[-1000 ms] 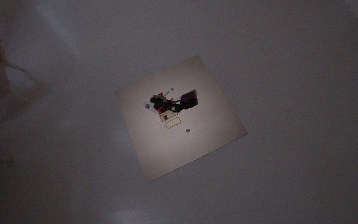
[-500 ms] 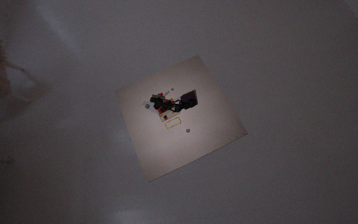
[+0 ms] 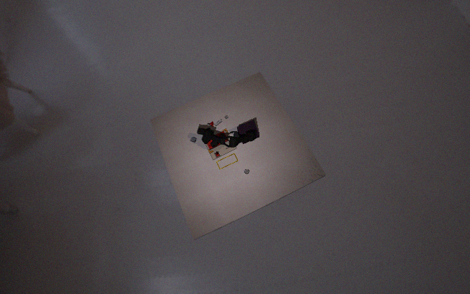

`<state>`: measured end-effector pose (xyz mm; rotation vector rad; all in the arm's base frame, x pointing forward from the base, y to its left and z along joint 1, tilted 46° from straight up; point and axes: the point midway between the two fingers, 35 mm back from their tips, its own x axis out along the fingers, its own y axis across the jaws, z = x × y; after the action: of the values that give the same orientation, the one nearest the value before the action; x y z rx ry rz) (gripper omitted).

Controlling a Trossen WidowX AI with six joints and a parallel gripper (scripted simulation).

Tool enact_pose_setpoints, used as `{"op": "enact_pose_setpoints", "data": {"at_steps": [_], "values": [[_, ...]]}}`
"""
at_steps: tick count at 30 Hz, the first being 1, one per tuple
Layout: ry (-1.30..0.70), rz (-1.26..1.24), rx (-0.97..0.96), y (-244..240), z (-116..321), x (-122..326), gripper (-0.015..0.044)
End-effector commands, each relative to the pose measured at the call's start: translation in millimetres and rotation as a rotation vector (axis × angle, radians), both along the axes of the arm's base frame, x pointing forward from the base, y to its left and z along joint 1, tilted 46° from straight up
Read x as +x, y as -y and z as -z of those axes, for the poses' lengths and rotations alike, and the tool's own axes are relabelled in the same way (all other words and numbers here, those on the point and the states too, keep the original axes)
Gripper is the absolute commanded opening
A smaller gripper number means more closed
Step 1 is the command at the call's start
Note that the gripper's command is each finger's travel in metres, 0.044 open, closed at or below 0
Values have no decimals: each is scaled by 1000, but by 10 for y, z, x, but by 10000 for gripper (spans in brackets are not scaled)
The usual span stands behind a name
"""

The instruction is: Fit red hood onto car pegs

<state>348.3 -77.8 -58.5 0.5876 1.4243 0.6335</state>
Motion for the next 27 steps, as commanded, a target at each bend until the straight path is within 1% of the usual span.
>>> {"op": "enact_pose_setpoints", "data": {"at_steps": [1,27], "values": [[2,1,3,-16,10,2,0],[4,-1,3,-82,76,7,0]]}}
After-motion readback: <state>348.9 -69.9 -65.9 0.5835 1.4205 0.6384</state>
